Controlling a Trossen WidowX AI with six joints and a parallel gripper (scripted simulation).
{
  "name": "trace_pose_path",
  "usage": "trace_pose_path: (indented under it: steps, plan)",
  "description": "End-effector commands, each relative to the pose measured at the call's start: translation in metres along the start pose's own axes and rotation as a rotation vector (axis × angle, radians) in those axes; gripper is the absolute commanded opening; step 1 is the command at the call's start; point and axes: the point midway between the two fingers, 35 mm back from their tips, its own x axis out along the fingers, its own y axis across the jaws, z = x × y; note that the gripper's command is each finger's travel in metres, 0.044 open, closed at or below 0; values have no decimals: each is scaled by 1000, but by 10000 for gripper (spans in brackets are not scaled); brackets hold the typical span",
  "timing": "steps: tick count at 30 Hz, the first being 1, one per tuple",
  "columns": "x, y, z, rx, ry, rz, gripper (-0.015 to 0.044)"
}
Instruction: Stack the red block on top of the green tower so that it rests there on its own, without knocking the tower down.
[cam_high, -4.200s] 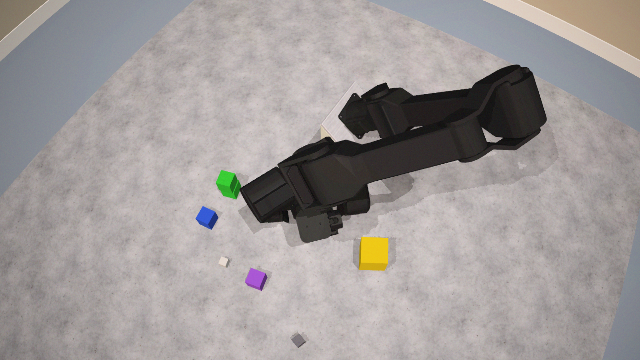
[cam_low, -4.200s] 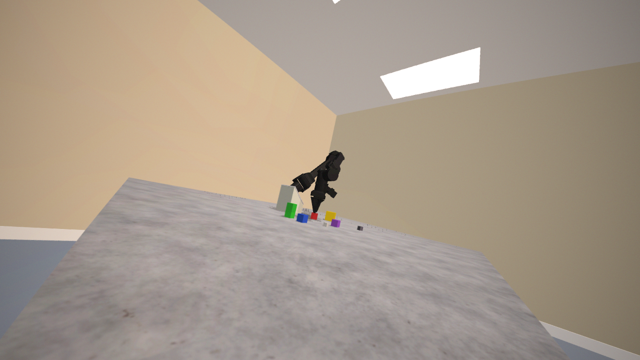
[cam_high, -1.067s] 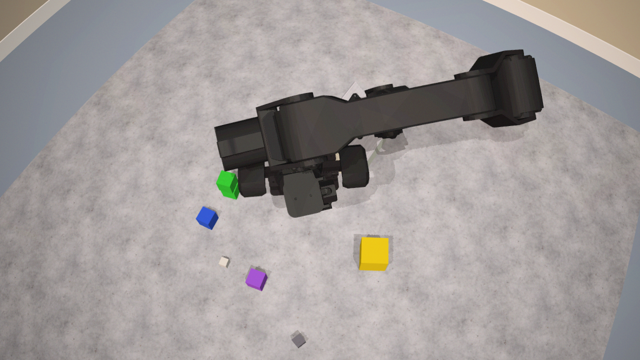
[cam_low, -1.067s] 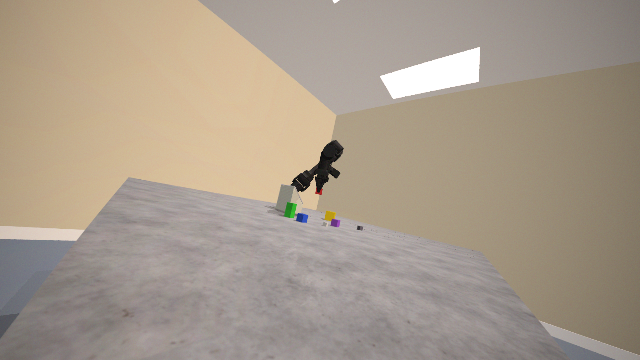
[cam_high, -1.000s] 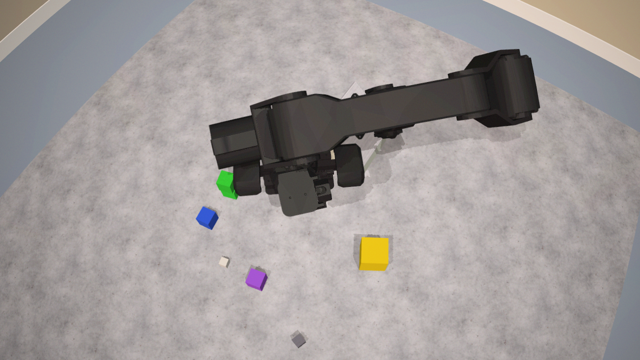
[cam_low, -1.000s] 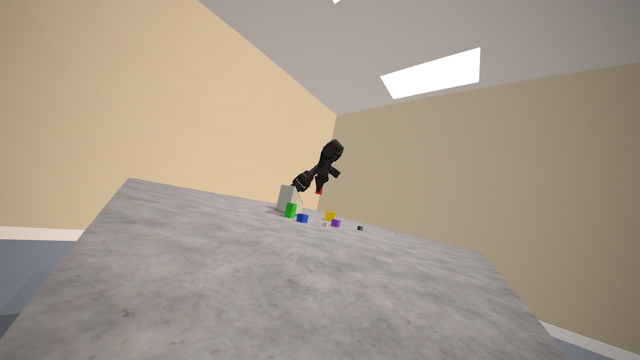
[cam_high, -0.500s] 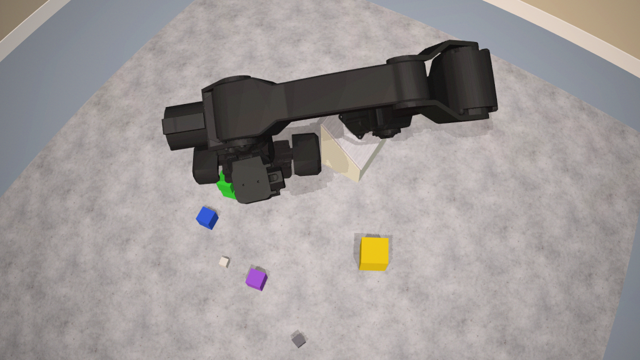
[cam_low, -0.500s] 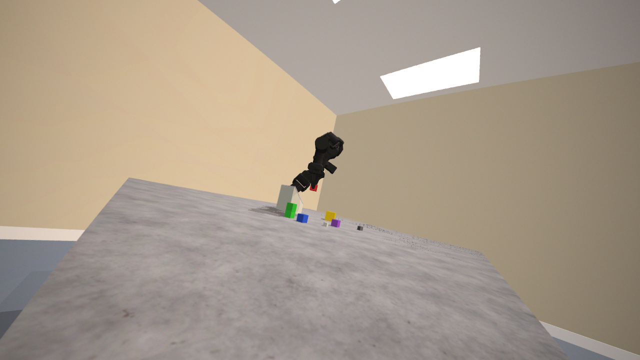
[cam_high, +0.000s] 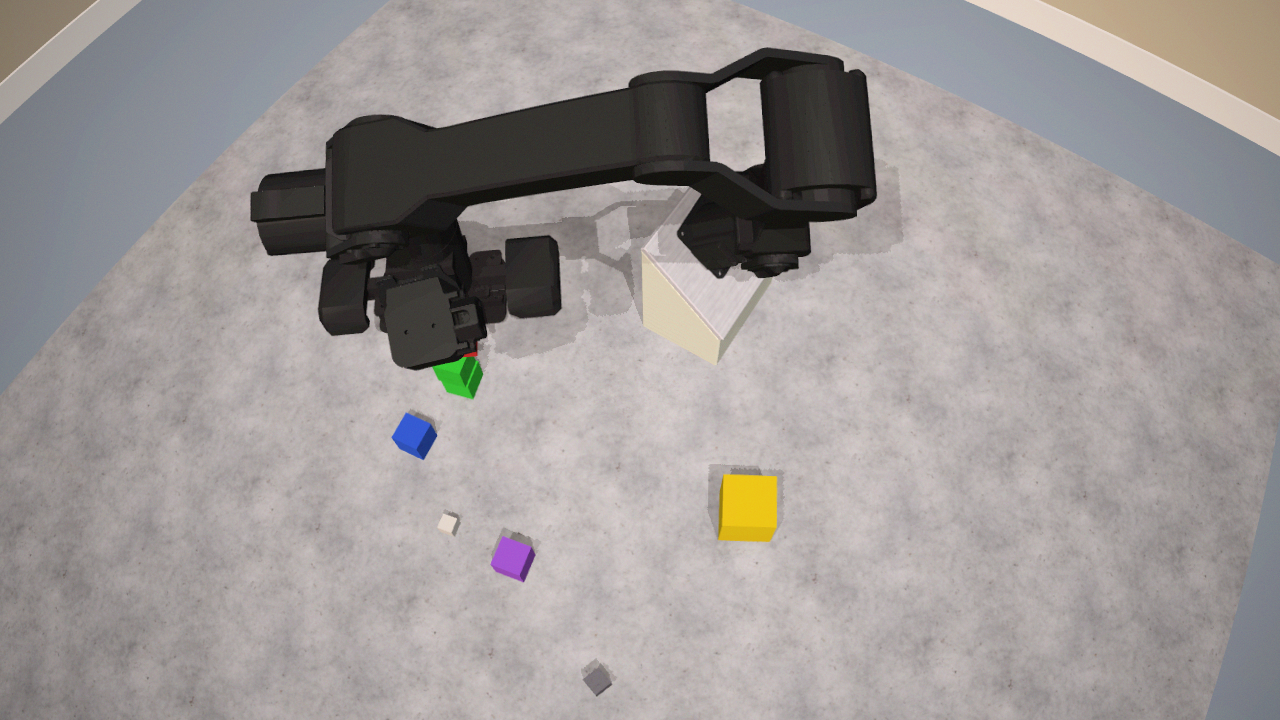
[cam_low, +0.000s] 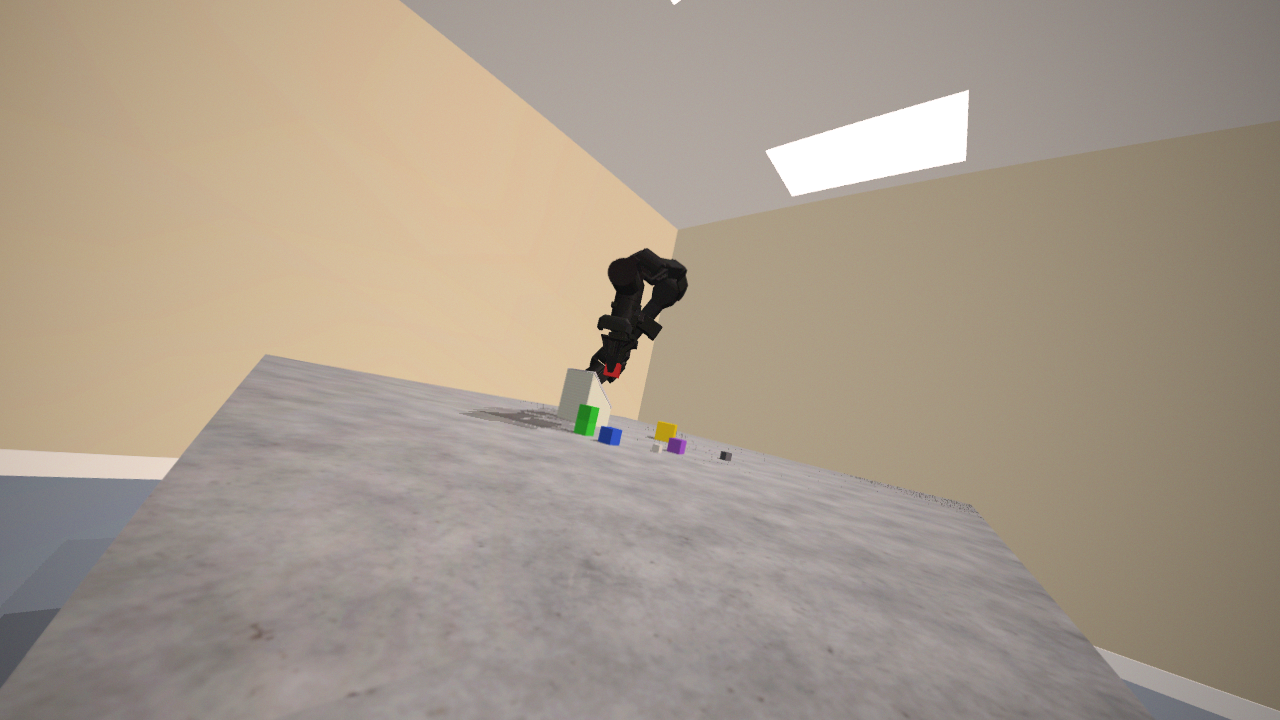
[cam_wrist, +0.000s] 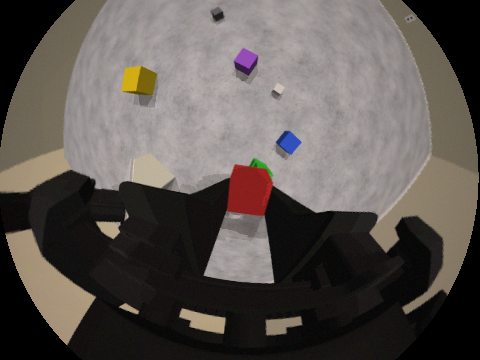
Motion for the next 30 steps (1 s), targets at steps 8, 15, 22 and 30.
trace_pose_path:
  steps: [8, 15, 22, 30]
  plan:
    - [7, -27, -25, -7, 3, 2, 0]
    - [31, -24, -25, -7, 2, 2, 0]
    - [44, -23, -24, -7, 2, 3, 0]
    - [68, -22, -24, -7, 1, 3, 0]
